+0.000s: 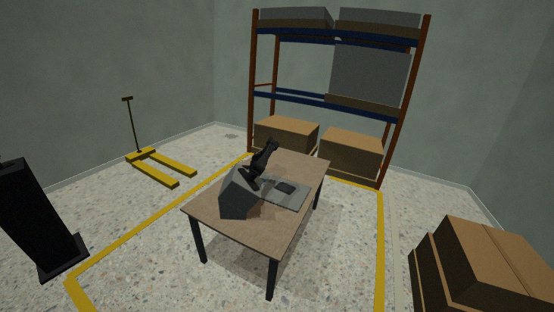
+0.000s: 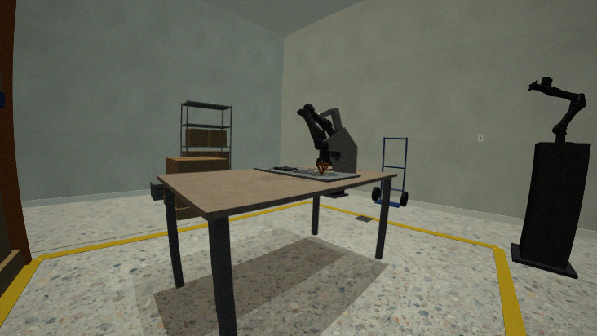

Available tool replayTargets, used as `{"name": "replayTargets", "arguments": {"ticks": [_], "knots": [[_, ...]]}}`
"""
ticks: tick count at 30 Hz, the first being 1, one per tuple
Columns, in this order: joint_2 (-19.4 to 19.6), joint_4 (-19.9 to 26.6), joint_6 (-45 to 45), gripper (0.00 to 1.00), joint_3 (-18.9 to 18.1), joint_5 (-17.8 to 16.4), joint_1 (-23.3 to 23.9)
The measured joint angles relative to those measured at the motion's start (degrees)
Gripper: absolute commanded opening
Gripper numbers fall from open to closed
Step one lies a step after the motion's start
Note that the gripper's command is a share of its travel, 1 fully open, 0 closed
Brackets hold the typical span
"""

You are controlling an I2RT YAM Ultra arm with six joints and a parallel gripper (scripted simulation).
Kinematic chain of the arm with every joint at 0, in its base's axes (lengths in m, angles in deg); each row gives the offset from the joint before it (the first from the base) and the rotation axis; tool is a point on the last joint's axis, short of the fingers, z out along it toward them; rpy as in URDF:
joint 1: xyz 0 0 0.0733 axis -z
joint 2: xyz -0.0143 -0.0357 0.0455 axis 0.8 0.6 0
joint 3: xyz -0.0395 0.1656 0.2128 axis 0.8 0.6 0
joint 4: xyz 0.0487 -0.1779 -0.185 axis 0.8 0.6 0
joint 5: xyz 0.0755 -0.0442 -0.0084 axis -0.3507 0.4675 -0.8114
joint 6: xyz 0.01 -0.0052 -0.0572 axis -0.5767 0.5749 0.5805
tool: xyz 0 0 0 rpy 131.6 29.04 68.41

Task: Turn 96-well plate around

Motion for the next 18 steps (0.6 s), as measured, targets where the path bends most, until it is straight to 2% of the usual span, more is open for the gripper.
{"name": "replayTargets", "arguments": {"ticks": [9, 18], "knots": [[-0.4, 0.3, -0.2, 0.0, 0.5, 0.0, 0.0], [-2.5, 1.6, -1.2, 0.0, 1.3, 0.0, -0.7]]}}
